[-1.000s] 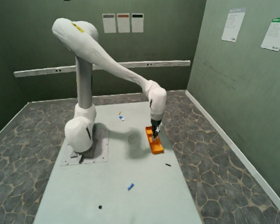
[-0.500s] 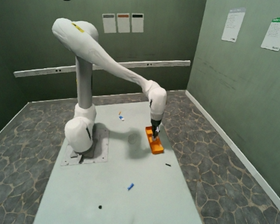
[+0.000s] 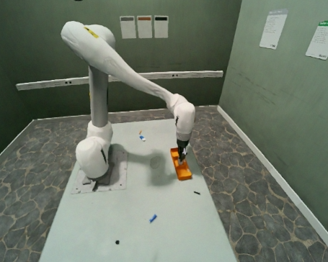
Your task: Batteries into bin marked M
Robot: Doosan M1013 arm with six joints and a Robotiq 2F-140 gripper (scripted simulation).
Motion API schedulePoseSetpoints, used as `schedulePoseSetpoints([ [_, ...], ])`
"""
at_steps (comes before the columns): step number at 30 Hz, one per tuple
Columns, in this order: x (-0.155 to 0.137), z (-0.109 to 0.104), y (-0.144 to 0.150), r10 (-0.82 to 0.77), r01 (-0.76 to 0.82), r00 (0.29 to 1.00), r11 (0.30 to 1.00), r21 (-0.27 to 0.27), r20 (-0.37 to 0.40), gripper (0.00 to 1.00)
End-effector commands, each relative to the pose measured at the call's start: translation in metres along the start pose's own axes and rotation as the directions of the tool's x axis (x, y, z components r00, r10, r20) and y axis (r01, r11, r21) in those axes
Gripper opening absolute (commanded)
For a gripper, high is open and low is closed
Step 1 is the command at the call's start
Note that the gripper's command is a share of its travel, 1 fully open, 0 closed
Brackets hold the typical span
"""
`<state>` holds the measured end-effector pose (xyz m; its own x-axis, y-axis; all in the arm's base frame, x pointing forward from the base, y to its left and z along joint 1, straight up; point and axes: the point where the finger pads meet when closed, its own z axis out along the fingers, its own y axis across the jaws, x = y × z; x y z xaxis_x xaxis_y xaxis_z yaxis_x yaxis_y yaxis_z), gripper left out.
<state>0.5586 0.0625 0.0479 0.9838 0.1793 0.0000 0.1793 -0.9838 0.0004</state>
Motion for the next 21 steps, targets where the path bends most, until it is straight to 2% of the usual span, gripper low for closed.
schedulePoseSetpoints([
  [1, 0.000, -0.001, 0.000, 0.000, 0.000, 1.000, 1.000, 0.000, -0.001, 0.15],
  [10, 0.000, -0.001, 0.000, 0.000, 0.000, 1.000, 1.000, 0.000, -0.001, 0.15],
  [21, 0.000, -0.012, 0.000, 0.000, 0.000, 1.000, 1.000, 0.000, -0.001, 0.15],
])
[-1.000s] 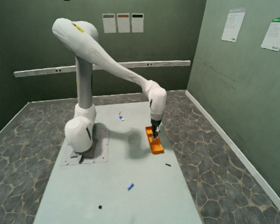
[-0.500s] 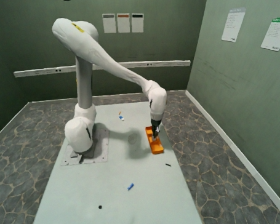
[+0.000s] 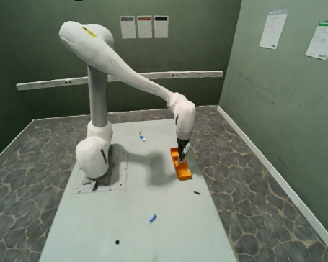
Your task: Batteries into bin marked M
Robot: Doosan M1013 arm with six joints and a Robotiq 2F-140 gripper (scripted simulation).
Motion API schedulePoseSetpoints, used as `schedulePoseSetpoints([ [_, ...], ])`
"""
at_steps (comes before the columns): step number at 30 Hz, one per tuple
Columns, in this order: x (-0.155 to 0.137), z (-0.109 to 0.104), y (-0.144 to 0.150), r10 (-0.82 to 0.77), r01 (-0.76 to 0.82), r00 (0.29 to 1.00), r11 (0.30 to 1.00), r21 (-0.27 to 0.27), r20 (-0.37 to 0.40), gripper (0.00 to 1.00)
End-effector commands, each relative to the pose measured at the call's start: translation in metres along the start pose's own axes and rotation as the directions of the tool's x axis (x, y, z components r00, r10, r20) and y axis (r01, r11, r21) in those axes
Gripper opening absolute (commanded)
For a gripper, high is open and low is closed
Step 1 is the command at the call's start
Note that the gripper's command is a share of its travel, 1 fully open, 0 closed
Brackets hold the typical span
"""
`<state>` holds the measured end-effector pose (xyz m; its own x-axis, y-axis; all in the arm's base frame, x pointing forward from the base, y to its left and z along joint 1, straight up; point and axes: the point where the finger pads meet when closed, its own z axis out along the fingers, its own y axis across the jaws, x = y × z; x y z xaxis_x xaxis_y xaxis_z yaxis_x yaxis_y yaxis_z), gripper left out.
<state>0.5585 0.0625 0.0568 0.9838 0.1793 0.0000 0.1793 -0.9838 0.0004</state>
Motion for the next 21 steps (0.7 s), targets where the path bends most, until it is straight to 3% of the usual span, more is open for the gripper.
schedulePoseSetpoints([
  [1, 0.000, -0.005, 0.000, 0.000, 0.000, 1.000, 1.000, 0.000, -0.001, 0.15],
  [14, 0.000, -0.020, 0.000, 0.000, 0.000, 1.000, 1.000, 0.000, -0.001, 0.15],
  [21, 0.000, -0.048, 0.000, 0.000, 0.000, 1.000, 1.000, 0.000, -0.001, 0.15],
])
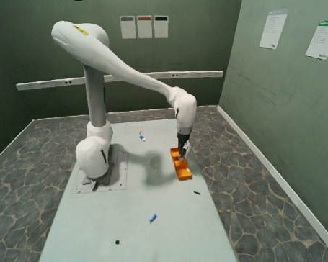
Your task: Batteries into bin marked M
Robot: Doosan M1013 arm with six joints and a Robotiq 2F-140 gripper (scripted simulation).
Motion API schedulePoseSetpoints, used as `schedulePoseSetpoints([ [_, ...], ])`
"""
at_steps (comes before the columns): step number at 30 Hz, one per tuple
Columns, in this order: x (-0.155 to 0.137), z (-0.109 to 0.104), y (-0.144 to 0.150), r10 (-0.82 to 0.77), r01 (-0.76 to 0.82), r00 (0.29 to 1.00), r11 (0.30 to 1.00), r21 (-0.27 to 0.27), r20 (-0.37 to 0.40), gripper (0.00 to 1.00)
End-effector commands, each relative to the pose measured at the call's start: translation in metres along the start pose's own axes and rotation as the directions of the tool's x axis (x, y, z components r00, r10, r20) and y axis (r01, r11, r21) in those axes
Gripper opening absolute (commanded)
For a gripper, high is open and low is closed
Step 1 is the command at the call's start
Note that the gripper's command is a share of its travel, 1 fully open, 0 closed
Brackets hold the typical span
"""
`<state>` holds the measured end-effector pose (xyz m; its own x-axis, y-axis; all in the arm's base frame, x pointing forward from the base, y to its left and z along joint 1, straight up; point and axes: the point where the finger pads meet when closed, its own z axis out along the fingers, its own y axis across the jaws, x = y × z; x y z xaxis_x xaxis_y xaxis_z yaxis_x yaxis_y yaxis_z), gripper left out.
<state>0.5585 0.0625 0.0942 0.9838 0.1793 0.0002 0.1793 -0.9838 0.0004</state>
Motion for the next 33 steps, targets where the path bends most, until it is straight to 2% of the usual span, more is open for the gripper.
schedulePoseSetpoints([
  [1, 0.000, -0.014, 0.000, 0.000, 0.000, 1.000, 1.000, 0.000, -0.001, 0.15],
  [6, 0.000, -0.014, 0.000, 0.000, 0.000, 1.000, 1.000, 0.000, -0.001, 0.15],
  [21, 0.001, -0.014, -0.075, 0.000, 0.000, 1.000, 1.000, 0.000, -0.001, 0.15],
  [28, 0.002, -0.014, -0.084, 0.000, 0.000, 1.000, 1.000, 0.000, -0.001, 0.15],
  [33, 0.002, 0.000, -0.084, 0.000, 0.000, 1.000, 1.000, 0.000, -0.001, 0.15],
])
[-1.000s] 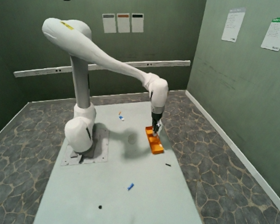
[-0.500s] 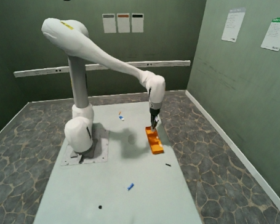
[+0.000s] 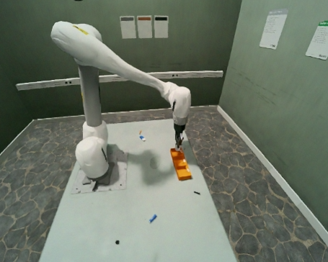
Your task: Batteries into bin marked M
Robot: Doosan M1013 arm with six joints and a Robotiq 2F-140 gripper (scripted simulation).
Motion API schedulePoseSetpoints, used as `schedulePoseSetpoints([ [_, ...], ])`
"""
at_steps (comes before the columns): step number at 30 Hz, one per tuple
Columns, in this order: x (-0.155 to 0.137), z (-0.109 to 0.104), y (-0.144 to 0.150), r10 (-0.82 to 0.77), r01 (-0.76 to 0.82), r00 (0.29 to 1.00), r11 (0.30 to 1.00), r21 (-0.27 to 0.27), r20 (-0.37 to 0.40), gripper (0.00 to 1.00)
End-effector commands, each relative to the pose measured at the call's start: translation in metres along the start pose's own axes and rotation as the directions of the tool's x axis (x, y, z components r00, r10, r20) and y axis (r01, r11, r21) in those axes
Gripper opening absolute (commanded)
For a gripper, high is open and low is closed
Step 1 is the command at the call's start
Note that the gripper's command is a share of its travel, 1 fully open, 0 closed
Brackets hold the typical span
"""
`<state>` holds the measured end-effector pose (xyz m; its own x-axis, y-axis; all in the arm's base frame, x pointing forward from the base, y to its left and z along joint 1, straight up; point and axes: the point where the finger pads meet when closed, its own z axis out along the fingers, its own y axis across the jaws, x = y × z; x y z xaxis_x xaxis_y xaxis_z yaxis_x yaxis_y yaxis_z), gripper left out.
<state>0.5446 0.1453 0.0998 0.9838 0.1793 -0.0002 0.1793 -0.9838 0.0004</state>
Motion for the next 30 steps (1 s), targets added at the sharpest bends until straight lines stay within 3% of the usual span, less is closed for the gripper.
schedulePoseSetpoints([
  [1, 0.001, 0.008, 0.000, 0.000, 0.000, 1.000, 1.000, 0.000, -0.001, 0.15],
  [19, 0.001, 0.051, 0.000, 0.000, 0.000, 1.000, 1.000, 0.000, -0.001, 0.15],
  [30, 0.001, 0.051, 0.000, 0.000, 0.000, 1.000, 1.000, 0.000, -0.001, 0.15],
])
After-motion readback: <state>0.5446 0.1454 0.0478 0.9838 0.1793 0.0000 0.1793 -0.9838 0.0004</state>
